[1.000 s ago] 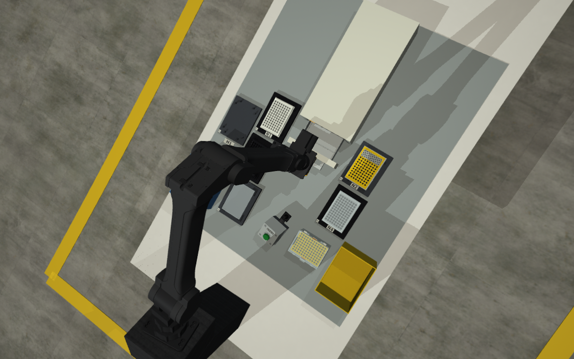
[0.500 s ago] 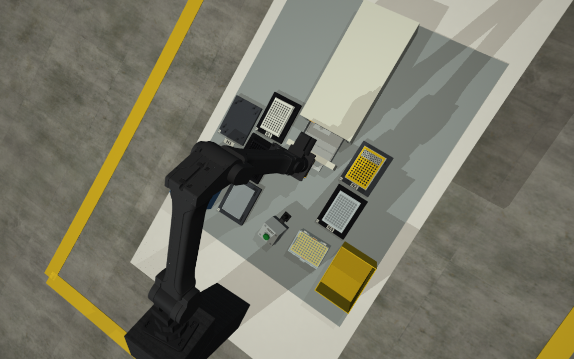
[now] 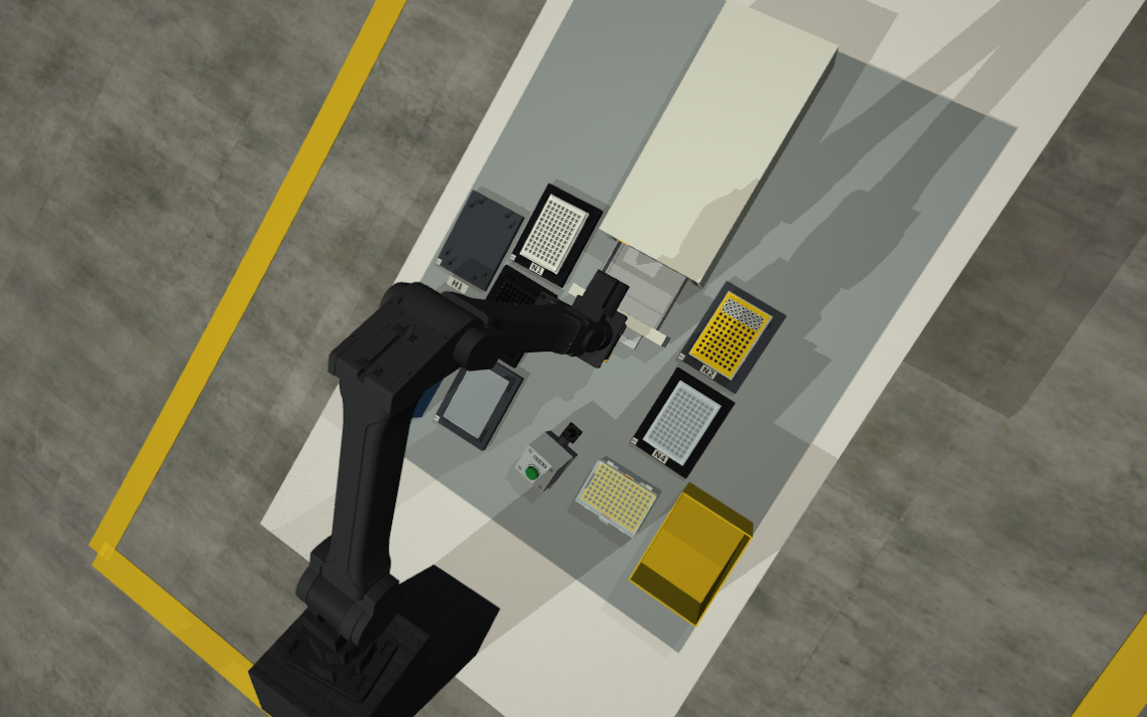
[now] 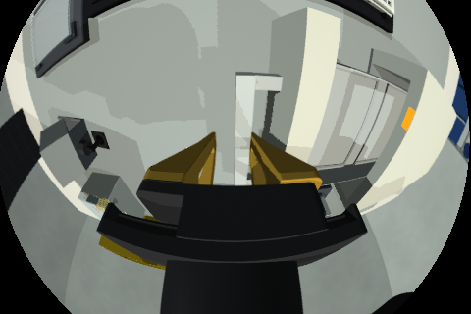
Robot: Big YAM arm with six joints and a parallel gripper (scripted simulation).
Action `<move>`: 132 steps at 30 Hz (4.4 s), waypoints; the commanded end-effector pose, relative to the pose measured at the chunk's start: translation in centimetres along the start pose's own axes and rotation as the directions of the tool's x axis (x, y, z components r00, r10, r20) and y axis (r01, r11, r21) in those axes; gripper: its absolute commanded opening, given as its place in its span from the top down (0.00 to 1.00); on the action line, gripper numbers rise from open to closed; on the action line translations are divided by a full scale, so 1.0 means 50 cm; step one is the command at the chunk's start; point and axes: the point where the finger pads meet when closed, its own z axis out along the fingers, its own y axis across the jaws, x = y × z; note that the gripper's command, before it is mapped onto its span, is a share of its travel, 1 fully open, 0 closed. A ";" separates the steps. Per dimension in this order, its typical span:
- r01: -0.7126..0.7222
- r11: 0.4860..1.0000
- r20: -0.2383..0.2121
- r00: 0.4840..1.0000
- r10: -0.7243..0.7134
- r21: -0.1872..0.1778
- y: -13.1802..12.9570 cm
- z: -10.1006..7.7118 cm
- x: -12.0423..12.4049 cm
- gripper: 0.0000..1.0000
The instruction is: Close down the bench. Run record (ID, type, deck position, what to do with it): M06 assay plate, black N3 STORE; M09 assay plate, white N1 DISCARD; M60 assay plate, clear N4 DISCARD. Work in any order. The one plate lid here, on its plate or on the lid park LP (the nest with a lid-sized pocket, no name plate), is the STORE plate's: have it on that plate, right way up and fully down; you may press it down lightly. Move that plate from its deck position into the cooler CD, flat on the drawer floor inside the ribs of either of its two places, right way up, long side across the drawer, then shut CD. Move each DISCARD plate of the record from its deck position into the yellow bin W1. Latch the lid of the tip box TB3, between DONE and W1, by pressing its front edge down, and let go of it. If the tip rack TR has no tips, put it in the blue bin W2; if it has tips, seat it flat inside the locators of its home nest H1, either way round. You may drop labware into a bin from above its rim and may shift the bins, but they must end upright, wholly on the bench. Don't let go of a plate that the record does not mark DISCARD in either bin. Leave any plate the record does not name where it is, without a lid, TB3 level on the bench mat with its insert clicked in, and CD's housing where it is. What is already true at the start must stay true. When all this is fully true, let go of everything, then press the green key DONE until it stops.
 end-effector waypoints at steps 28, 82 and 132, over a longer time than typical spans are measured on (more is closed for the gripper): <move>-0.007 0.998 0.006 1.000 0.008 -0.056 0.057 0.011 -0.014 0.70; -0.007 0.998 0.007 1.000 0.008 -0.057 0.105 0.009 -0.014 0.70; -0.007 0.998 0.007 1.000 0.007 -0.059 0.154 0.006 -0.014 0.70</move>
